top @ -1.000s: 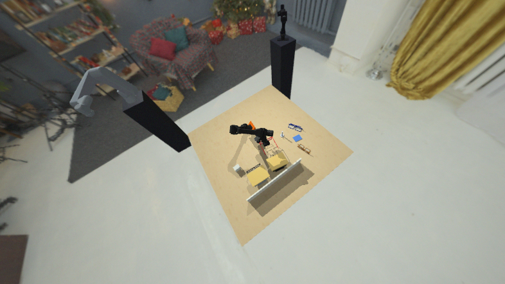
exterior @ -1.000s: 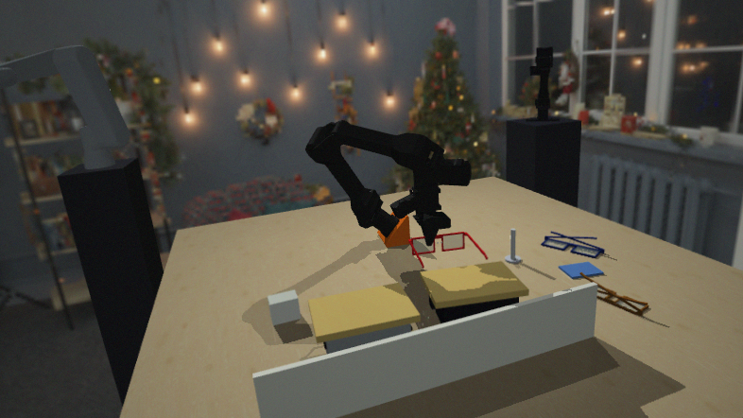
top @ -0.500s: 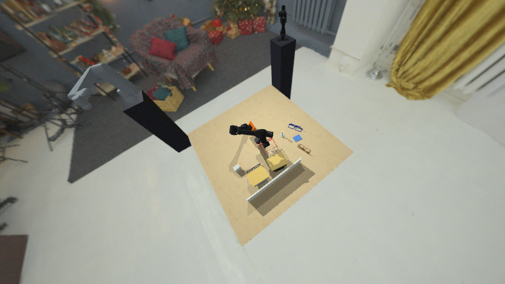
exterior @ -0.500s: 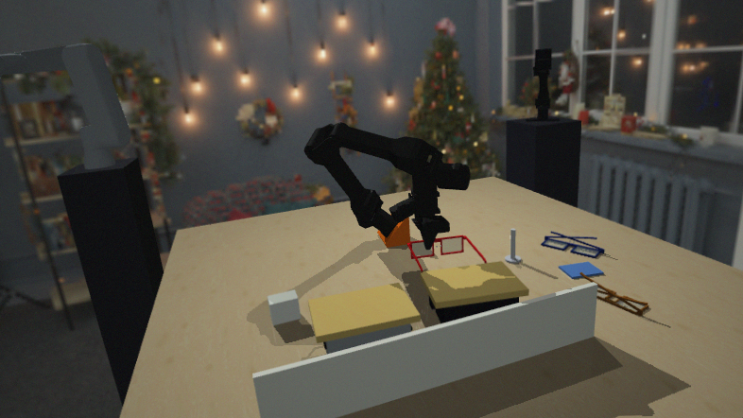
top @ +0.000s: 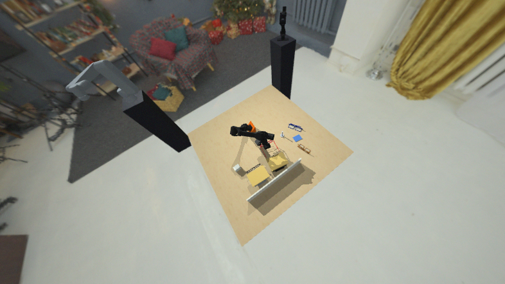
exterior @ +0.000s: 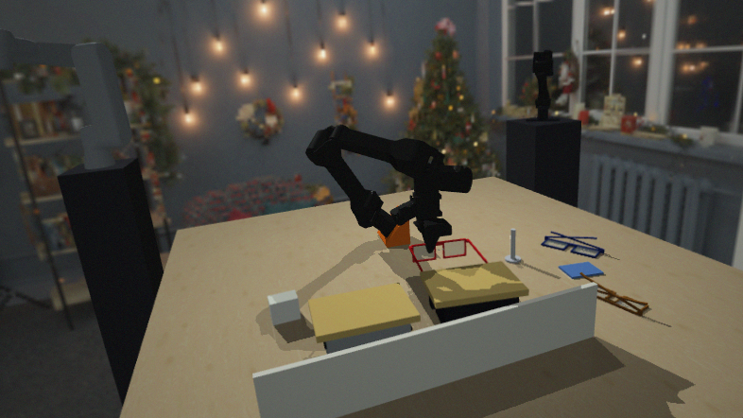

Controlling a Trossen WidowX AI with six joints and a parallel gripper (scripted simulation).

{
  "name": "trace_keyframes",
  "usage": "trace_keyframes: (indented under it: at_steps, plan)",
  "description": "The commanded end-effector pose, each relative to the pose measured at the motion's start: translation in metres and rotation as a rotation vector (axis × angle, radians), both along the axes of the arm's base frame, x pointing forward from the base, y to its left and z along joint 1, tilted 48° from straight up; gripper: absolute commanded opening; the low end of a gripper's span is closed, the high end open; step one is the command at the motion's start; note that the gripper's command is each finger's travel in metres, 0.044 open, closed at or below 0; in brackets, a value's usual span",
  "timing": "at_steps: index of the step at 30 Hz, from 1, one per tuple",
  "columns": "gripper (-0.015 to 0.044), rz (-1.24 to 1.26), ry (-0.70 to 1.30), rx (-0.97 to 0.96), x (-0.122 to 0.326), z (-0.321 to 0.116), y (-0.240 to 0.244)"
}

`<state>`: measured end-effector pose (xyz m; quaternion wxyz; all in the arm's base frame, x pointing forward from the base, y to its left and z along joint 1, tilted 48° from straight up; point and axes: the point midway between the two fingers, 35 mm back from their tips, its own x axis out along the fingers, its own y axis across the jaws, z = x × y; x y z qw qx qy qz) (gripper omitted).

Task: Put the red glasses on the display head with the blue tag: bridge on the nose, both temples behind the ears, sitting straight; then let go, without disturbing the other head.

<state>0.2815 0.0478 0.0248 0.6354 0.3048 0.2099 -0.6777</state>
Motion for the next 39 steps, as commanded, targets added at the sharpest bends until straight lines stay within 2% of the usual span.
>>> trace_keyframes:
  at_steps: [1,39]
  plan:
    - [0.0000,0.004,0.010,-0.011,0.008,-0.001,-0.002]
    - [0.0000,0.003,0.007,-0.012,0.066,0.006,-0.009]
